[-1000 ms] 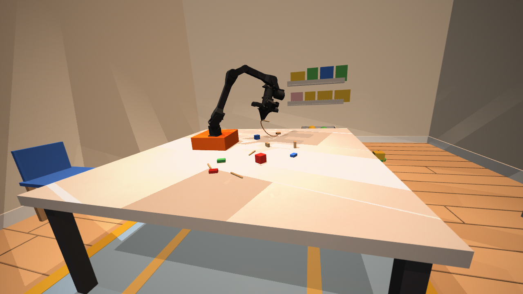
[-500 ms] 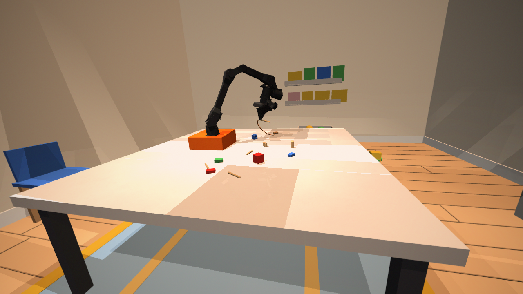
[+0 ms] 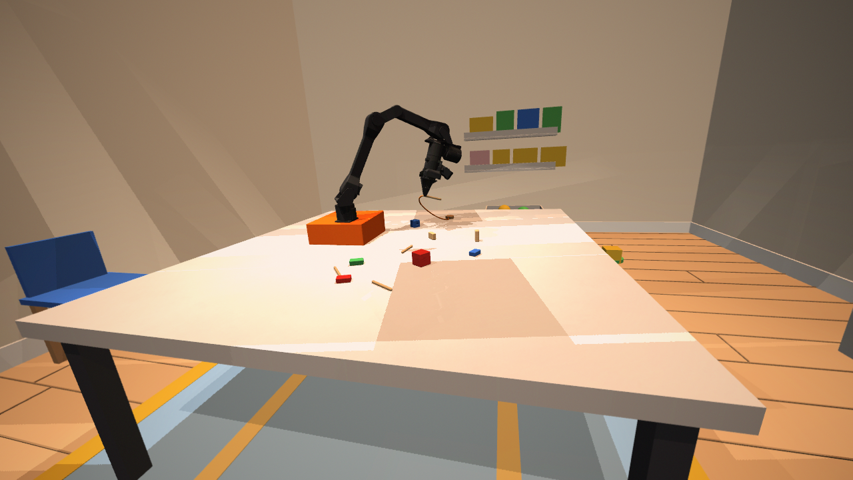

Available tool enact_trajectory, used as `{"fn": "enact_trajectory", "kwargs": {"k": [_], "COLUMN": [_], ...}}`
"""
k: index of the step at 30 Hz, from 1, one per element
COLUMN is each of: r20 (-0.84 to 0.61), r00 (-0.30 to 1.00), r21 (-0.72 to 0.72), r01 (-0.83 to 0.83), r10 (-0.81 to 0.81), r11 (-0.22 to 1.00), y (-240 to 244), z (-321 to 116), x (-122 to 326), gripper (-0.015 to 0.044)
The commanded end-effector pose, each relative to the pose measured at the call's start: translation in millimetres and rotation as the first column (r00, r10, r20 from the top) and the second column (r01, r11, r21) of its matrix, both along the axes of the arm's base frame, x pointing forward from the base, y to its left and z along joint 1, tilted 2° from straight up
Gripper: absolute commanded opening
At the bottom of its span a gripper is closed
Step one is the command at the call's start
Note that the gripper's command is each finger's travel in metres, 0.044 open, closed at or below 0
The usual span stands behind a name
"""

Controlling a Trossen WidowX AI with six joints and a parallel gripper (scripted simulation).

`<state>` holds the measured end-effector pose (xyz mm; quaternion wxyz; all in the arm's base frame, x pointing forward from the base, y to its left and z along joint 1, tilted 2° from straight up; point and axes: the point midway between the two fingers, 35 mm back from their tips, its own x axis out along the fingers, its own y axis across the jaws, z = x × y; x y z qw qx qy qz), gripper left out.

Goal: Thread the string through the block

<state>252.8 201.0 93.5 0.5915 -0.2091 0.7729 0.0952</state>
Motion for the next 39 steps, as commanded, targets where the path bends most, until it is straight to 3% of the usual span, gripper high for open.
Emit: {"fn": "enact_trajectory", "kwargs": {"k": [1,9,18,29,39], "r20": [-0.032,-0.074,-0.095,-0.077,-0.022], "r00": [0.993,0.927,0.775,0.497,0.190], "r21": [0.027,0.104,0.199,0.315,0.405], "r01": [-0.111,-0.359,-0.601,-0.810,-0.896], "r10": [0.112,0.367,0.625,0.864,0.982], "r11": [0.993,0.927,0.774,0.494,0.183], "y": [-0.1,-0.3,-0.6,-0.9,-1.2], "z": [-1.4,-1.4,-1.4,-1.3,-1.3], "x": [0.1,1.1,2.4,3.8,5.1], "gripper": [0.0000,0.0000,0.0000,0.0000,0.0000]}}
